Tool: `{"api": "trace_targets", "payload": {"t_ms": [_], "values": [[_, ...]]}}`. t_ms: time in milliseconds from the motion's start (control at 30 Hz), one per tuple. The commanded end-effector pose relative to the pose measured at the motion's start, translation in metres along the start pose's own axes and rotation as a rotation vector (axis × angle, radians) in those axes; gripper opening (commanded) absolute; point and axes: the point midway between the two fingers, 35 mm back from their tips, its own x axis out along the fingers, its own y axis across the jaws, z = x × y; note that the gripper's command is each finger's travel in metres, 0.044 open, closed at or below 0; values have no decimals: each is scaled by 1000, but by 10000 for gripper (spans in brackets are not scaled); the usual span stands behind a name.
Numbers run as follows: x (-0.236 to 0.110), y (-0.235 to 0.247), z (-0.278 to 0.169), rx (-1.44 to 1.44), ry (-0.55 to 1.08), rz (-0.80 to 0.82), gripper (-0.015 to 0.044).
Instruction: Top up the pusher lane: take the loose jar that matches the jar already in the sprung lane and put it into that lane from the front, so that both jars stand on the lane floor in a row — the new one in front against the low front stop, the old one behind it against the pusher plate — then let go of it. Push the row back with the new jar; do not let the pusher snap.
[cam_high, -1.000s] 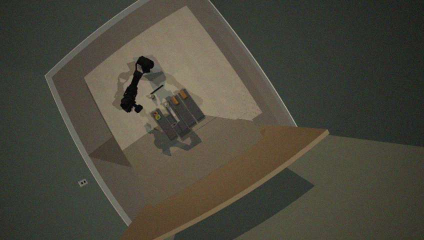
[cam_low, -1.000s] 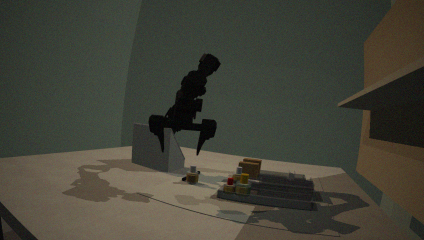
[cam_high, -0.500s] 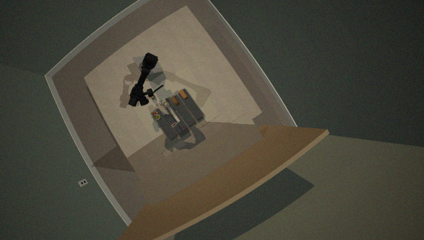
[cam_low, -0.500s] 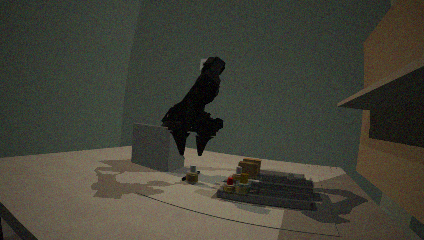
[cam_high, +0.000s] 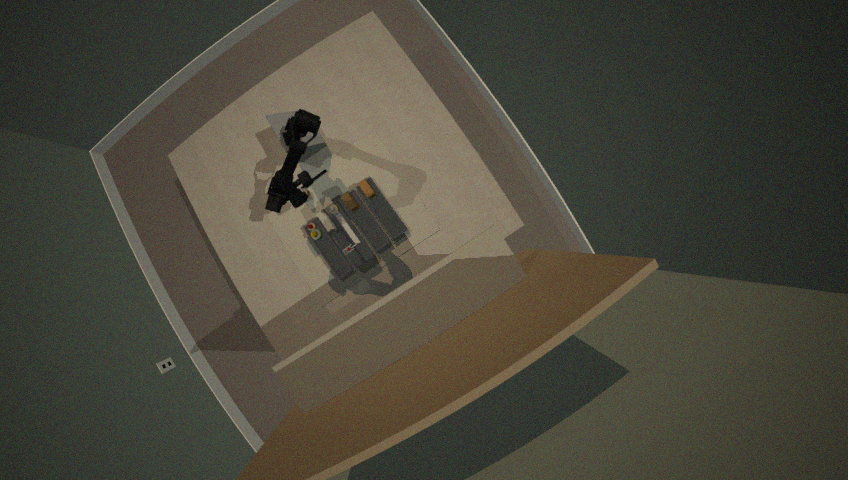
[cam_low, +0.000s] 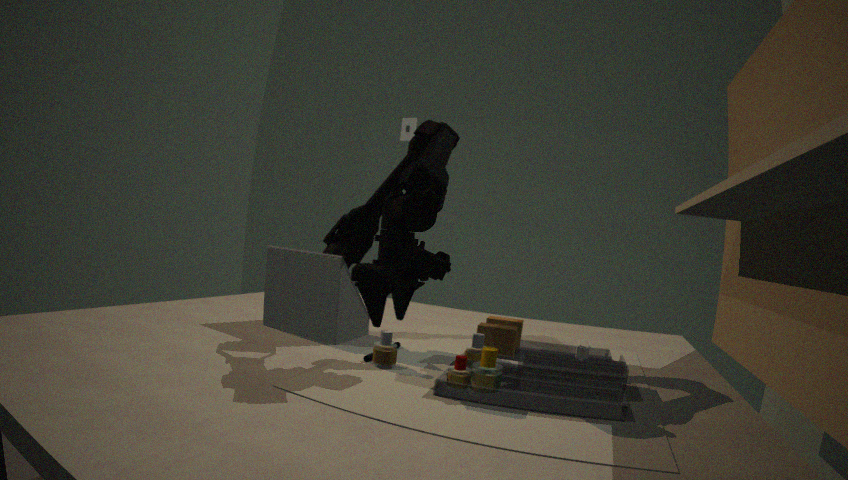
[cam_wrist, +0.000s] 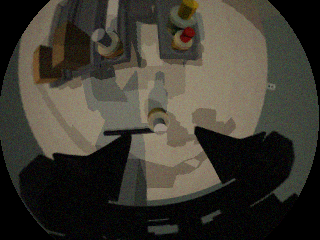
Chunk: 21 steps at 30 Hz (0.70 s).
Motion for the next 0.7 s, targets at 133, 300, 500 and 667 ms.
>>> {"api": "trace_targets", "payload": {"t_ms": [133,300,500,667], "values": [[19,3,-4,13,2,13,440],[24,4,-4,13,2,13,440],[33,4,-4,13,1,13,440],[41,4,-4,13,1,13,440]]}}
